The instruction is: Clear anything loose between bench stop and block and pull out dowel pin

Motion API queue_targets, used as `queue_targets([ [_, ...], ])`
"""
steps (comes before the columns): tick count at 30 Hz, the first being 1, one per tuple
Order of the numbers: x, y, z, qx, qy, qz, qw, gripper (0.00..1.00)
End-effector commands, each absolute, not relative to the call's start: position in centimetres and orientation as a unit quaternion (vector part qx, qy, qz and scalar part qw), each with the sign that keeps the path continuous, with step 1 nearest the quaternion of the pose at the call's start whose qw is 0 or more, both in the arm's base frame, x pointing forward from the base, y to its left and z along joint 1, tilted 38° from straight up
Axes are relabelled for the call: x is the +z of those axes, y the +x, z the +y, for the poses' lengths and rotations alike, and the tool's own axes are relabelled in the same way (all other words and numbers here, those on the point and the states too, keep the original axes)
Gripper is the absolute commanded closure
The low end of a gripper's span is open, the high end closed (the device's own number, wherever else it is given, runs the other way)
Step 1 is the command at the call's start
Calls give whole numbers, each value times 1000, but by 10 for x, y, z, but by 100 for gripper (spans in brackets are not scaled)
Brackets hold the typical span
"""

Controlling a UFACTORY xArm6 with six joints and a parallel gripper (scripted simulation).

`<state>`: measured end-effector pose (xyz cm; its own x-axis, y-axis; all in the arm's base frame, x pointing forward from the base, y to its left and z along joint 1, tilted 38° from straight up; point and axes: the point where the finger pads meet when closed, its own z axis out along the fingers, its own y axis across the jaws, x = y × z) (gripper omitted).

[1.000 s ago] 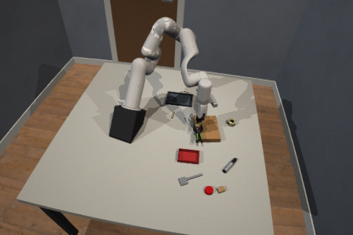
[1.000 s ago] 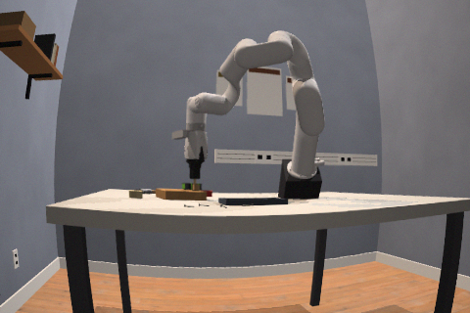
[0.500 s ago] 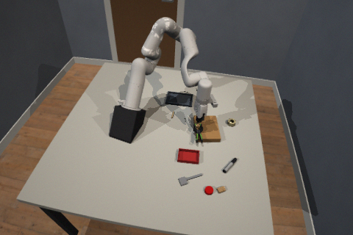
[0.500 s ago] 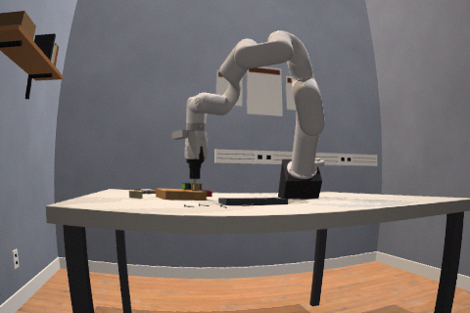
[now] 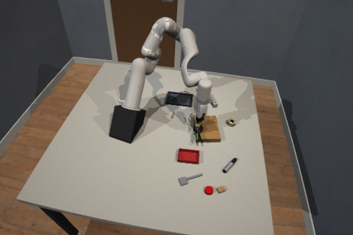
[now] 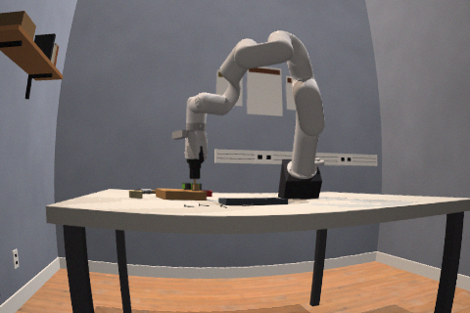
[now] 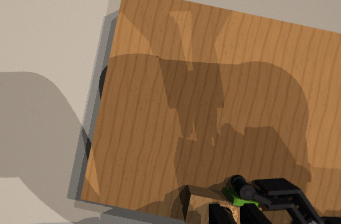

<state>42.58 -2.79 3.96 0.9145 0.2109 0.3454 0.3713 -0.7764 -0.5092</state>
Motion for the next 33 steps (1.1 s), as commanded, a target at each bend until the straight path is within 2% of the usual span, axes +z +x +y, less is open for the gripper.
queue_targets([
  [1,40,427,-29,-137,-933,-155,295,100],
  [33,40,427,-29,-135,-934,-150,296,100],
])
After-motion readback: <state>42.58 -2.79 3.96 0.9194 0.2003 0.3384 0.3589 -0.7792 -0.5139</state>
